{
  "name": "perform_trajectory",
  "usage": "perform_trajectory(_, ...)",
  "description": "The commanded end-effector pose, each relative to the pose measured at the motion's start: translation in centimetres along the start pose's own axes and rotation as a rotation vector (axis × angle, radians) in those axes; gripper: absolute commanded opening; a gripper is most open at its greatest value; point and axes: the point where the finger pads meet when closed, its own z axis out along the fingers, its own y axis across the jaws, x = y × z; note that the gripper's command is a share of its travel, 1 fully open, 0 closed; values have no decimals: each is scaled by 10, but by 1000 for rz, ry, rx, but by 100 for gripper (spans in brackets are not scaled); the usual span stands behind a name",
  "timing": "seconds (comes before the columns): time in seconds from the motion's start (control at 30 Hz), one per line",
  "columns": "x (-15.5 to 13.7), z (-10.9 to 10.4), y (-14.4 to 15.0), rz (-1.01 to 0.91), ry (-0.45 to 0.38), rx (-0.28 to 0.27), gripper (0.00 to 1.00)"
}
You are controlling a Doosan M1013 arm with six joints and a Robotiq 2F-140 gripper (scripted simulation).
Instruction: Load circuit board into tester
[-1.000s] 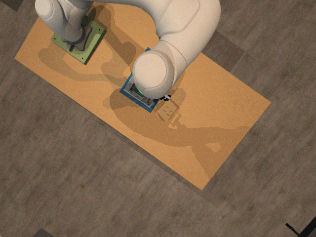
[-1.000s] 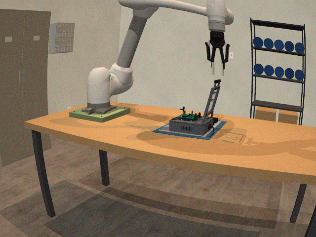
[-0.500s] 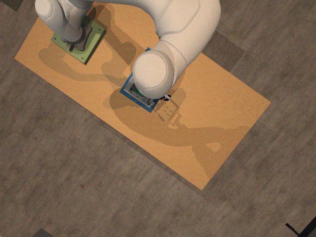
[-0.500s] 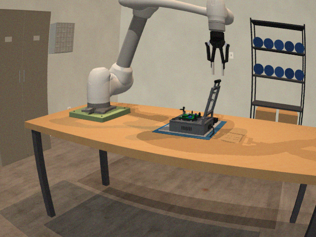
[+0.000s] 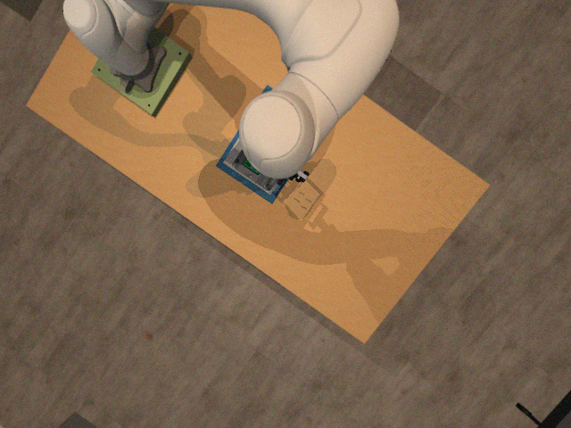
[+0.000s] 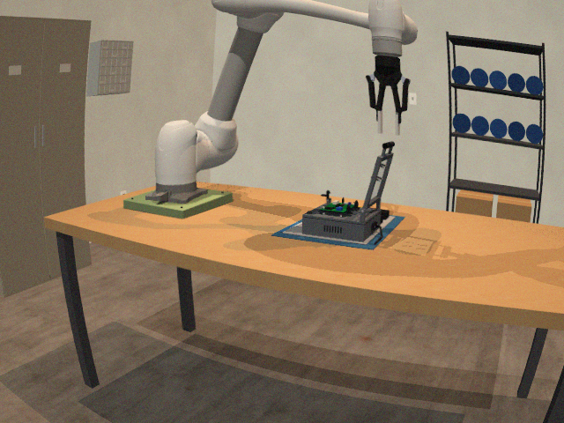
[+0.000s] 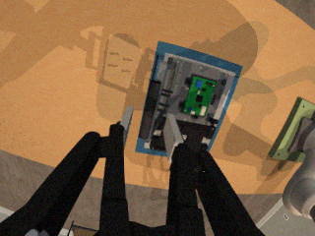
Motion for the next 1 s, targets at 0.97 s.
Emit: perform_trajectory(0.97,0,7,0,0,0,0,30)
